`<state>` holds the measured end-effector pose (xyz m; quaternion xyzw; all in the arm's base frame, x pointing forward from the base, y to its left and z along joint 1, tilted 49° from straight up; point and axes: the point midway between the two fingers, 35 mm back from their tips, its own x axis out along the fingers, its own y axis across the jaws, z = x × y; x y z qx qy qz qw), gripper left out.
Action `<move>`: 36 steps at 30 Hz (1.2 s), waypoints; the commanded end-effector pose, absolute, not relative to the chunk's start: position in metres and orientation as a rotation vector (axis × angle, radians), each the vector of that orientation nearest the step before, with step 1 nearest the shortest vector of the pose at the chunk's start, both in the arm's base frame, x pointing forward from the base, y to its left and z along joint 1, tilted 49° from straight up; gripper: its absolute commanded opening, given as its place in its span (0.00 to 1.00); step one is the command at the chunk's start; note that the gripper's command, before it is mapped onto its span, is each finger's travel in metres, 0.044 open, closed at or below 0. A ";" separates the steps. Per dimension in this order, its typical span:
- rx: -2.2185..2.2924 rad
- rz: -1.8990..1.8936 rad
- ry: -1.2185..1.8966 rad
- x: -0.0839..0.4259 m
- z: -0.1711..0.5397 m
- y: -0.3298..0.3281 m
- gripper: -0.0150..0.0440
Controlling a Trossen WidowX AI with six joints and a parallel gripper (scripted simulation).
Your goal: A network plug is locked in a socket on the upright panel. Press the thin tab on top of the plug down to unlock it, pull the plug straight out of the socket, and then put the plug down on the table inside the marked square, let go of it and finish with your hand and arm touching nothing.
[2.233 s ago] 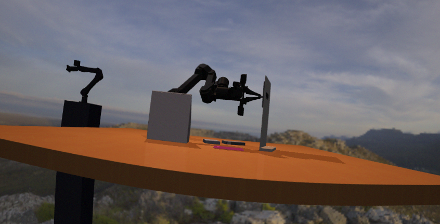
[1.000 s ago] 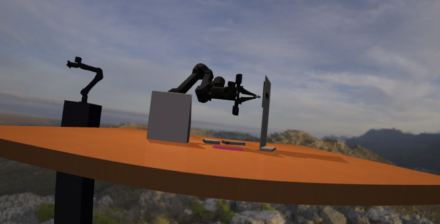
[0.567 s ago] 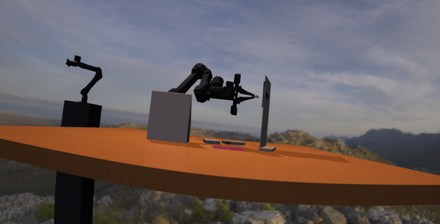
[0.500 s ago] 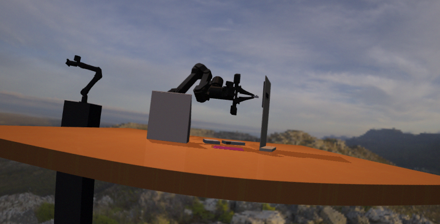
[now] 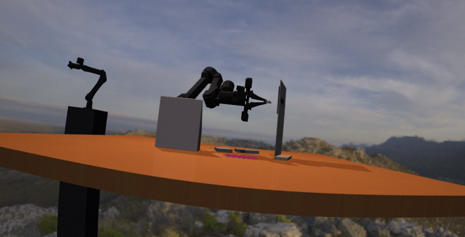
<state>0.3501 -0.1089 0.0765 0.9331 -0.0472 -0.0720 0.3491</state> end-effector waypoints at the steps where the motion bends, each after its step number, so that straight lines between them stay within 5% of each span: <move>1: 2.412 -0.181 -0.122 0.346 0.079 -0.108 0.25; 36: 2.416 -0.178 -0.125 0.332 0.099 -0.121 0.25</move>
